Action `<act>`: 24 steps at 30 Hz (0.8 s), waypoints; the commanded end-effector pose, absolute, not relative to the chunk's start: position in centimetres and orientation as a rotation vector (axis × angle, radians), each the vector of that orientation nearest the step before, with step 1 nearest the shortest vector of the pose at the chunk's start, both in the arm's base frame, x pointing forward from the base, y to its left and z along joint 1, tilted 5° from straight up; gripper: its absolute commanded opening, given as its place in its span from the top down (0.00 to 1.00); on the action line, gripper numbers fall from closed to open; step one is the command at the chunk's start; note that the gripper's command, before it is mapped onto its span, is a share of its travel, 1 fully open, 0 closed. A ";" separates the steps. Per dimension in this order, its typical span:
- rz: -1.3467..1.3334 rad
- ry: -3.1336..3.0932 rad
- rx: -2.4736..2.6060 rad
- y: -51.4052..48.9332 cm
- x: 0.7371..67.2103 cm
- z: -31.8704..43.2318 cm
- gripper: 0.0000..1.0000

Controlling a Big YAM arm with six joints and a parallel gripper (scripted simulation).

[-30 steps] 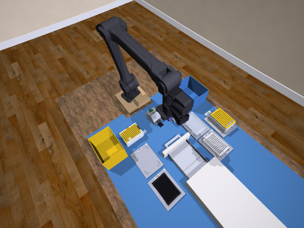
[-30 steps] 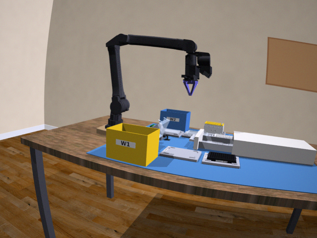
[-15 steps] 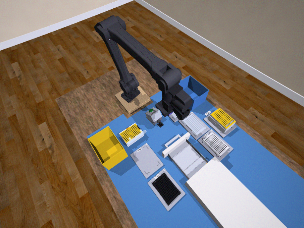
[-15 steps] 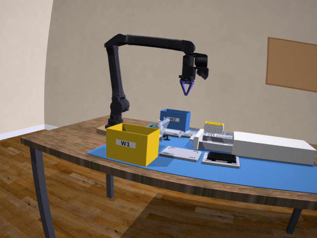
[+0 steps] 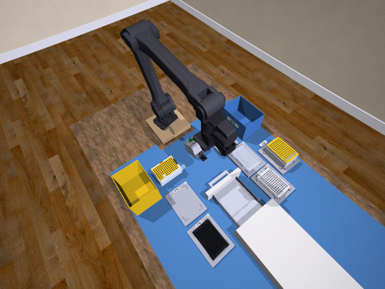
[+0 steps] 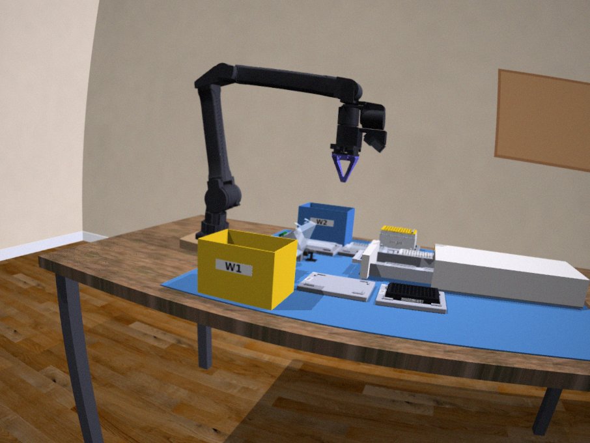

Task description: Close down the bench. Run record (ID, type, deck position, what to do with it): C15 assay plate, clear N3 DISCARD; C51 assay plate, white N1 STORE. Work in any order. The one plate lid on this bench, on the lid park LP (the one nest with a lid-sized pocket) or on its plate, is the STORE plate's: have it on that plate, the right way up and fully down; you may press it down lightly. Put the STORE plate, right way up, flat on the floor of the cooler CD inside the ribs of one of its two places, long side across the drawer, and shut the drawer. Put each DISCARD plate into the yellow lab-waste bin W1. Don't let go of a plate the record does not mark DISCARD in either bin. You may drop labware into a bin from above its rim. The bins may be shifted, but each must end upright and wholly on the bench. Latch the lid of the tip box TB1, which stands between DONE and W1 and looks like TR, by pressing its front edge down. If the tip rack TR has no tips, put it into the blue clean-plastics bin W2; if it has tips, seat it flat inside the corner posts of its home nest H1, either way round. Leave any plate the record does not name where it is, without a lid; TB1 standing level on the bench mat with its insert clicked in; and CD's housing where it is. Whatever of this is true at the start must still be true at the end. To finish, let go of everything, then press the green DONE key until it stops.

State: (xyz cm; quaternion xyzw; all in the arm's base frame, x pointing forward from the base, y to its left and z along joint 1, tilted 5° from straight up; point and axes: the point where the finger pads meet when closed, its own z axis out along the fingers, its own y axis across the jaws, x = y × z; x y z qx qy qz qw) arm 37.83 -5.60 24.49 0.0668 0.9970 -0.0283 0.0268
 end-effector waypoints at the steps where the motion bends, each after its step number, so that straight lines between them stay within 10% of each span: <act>1: -0.089 3.036 0.193 -7.4 38.0 25.3 1.00; 24: -0.098 3.045 0.193 -15.2 37.3 22.6 1.00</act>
